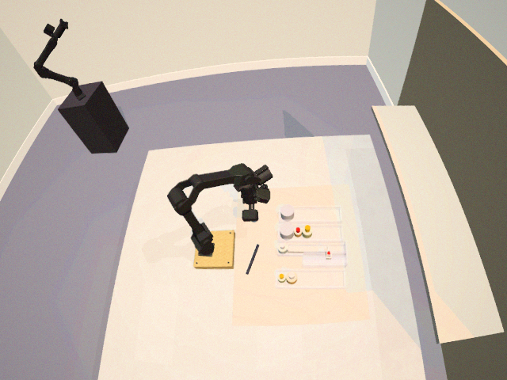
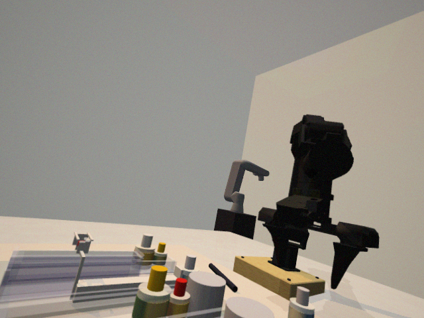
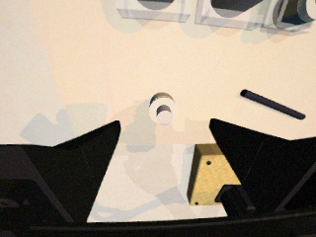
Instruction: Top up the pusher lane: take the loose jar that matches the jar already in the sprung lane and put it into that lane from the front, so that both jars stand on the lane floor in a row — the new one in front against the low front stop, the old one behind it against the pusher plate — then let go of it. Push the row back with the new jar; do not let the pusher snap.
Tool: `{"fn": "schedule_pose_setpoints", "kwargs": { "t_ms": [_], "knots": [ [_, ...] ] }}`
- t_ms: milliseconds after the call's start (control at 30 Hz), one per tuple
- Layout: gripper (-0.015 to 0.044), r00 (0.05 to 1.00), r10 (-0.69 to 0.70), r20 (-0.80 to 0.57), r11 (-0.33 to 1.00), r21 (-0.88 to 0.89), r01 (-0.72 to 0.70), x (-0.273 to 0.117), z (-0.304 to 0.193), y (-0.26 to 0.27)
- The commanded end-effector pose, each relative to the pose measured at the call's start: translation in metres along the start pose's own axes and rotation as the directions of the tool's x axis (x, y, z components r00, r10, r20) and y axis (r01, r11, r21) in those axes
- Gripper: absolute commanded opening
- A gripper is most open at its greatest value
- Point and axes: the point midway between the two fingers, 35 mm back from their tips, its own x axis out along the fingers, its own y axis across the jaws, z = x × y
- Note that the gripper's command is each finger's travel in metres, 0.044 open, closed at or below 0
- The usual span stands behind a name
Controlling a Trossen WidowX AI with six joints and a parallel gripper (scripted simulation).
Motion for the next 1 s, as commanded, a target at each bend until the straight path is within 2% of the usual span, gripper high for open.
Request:
{"fn": "schedule_pose_setpoints", "kwargs": {
  "t_ms": [0,967],
  "knots": [
    [0.0440,1.000,-0.001,-0.009,1.000,-0.003,0.001,0.012,-0.002,-0.001],
    [0.0440,1.000,-0.001,-0.009,1.000,-0.003,0.001,0.056,-0.004,-0.002]
  ]
}}
